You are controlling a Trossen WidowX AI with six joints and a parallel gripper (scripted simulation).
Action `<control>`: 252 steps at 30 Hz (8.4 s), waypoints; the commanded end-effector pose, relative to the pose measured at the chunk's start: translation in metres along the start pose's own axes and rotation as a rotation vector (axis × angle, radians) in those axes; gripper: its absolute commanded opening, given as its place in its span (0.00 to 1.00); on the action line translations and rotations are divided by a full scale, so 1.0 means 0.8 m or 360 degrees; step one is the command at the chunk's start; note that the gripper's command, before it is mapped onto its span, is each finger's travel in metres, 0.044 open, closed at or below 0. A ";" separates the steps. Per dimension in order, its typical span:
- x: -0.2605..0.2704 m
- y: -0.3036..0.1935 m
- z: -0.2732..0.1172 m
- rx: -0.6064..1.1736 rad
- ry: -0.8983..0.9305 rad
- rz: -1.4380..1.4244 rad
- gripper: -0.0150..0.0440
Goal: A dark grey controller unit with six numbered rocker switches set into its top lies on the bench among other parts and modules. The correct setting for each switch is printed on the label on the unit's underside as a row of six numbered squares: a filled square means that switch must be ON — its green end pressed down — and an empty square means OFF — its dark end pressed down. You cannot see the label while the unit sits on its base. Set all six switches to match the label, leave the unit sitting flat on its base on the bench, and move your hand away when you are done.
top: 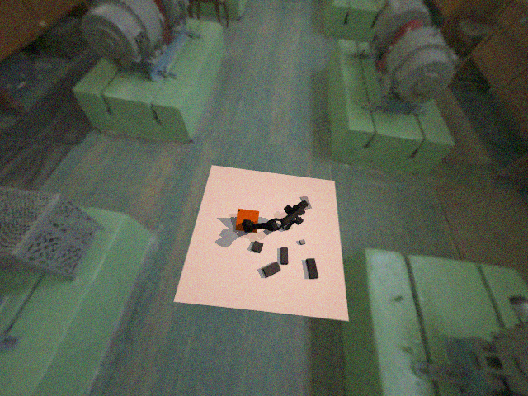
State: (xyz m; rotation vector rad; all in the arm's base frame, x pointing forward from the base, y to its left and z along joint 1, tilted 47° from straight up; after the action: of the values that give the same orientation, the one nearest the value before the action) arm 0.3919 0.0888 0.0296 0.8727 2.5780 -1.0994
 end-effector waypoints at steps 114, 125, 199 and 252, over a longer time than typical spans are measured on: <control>0.026 -0.097 -0.008 0.0033 0.0020 -0.0009 0.83; 0.029 -0.107 -0.007 0.0034 0.0020 -0.0009 0.83; 0.047 -0.175 0.016 0.0038 0.0021 -0.0012 0.83; 0.058 -0.215 0.045 0.0041 0.0020 -0.0013 0.83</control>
State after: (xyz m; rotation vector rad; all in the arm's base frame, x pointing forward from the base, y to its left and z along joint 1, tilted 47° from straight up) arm 0.2529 -0.0068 0.0933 0.8707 2.5803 -1.1335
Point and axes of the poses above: the point midway between the two fingers, 35 mm back from their tips, its own z axis out along the fingers, its own x axis across the jaws, y = z × x, the point moved 3 cm from there along -z, back along the fingers, and after that the axes turned 15 degrees about -z, right-handed, at the moved point
